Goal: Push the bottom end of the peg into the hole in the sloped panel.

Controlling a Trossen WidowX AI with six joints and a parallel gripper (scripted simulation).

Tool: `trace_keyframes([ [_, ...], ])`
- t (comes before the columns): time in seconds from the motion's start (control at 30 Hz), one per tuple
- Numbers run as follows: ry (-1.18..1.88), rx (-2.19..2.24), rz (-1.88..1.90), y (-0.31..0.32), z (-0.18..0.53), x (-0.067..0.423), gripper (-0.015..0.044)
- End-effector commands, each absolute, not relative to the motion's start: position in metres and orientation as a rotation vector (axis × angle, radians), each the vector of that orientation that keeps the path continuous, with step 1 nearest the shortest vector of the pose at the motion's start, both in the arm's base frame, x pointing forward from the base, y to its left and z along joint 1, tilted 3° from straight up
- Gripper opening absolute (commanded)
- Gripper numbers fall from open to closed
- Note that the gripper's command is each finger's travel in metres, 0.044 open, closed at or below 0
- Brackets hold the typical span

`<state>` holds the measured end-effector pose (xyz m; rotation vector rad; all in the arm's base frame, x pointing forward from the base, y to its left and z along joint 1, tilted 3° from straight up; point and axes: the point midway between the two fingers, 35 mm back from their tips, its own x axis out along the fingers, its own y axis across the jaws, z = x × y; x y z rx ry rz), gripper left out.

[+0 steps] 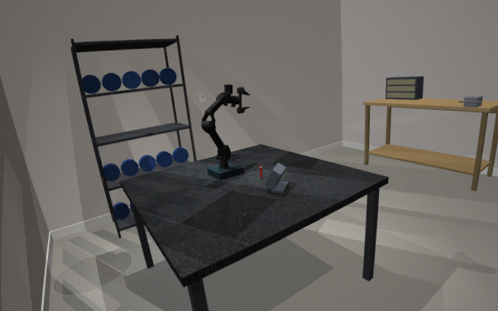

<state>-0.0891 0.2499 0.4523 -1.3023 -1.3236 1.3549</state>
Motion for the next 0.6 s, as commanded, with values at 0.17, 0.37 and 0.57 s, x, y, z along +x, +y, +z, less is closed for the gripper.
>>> trace_keyframes([
  [0.17,-1.179,-1.385,1.381,0.273,0.427,-0.073,0.0440],
  [0.37,-1.077,-1.427,1.390,0.286,0.412,-0.059,0.0440],
  [0.57,-0.966,-1.453,1.399,0.297,0.398,-0.044,0.0440],
])
